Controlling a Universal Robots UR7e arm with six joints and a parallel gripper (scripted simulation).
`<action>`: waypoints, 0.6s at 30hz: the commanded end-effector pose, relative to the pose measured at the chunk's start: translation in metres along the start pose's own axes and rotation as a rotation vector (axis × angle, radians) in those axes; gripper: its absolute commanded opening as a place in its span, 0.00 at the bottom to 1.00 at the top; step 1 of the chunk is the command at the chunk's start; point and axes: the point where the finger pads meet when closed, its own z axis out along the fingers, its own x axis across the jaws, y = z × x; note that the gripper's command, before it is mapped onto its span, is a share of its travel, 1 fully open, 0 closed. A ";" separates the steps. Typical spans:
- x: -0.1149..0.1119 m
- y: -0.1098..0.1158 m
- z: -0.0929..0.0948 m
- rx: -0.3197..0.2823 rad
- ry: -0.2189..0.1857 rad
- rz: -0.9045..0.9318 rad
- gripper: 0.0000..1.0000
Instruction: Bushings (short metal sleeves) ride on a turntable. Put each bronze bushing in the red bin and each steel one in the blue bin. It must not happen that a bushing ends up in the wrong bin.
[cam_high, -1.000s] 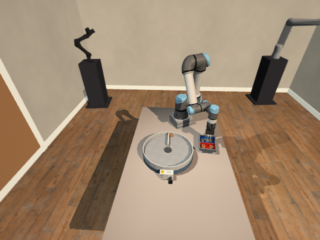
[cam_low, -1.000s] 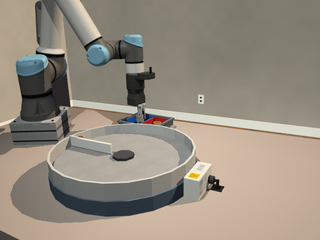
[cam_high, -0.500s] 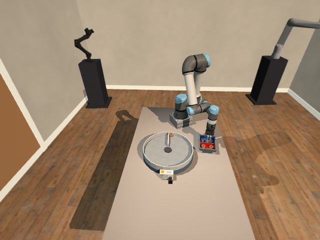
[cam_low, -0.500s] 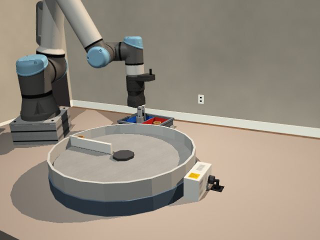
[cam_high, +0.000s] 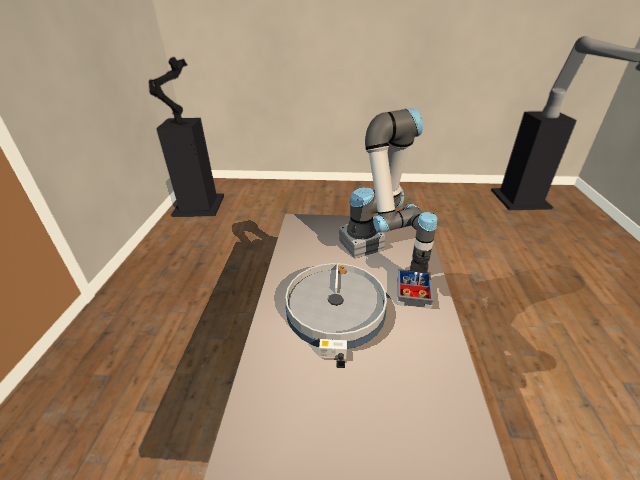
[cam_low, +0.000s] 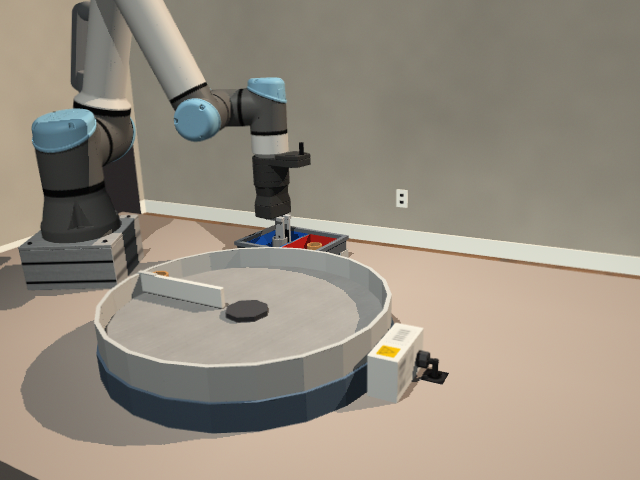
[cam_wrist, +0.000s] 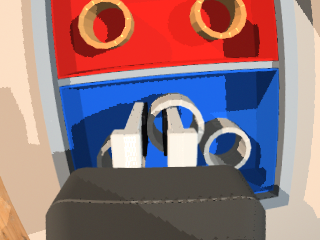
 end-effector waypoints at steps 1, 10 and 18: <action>0.000 0.000 0.002 0.001 -0.001 0.000 0.00; 0.000 0.000 0.002 0.001 -0.001 0.000 0.00; 0.000 0.000 0.008 0.001 -0.001 0.000 0.00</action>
